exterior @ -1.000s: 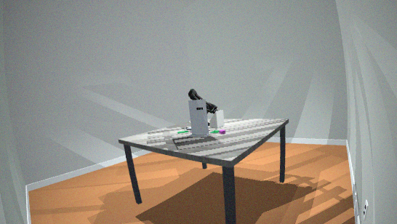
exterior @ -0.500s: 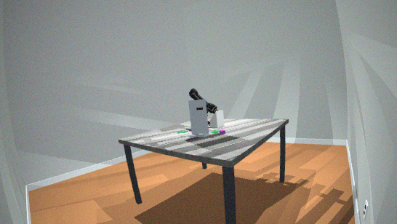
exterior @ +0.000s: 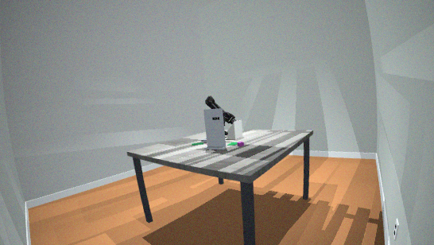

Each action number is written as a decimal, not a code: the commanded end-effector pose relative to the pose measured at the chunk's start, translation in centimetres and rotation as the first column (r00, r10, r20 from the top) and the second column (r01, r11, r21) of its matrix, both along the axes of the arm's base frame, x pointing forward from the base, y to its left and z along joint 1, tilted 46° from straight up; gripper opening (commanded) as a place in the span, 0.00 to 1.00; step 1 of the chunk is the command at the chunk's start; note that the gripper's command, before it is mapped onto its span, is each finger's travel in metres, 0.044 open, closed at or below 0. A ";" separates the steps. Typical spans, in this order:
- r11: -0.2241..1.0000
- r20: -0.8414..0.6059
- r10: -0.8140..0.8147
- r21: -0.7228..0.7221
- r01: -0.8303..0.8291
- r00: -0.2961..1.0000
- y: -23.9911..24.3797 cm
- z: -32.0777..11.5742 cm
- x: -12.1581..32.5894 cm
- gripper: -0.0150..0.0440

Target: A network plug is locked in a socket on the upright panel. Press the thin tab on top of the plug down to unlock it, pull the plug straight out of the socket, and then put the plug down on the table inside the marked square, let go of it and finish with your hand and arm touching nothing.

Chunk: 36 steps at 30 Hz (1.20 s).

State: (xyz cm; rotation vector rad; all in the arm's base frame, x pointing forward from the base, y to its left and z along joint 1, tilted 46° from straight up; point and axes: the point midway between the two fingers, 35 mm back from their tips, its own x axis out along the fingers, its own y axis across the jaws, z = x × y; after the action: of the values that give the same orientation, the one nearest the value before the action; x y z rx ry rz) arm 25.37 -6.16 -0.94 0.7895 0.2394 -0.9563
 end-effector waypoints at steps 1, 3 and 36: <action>1.000 0.012 -0.004 0.005 0.004 1.000 0.3 0.4 0.3 0.52; 1.000 0.011 -0.004 0.006 0.004 1.000 0.4 0.4 0.3 0.52; 1.000 0.004 -0.008 0.014 0.008 1.000 2.7 1.9 0.4 0.52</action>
State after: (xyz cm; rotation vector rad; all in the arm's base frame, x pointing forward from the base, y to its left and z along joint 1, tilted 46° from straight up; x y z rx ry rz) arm 25.57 -3.71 0.56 0.7965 0.2507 -0.9646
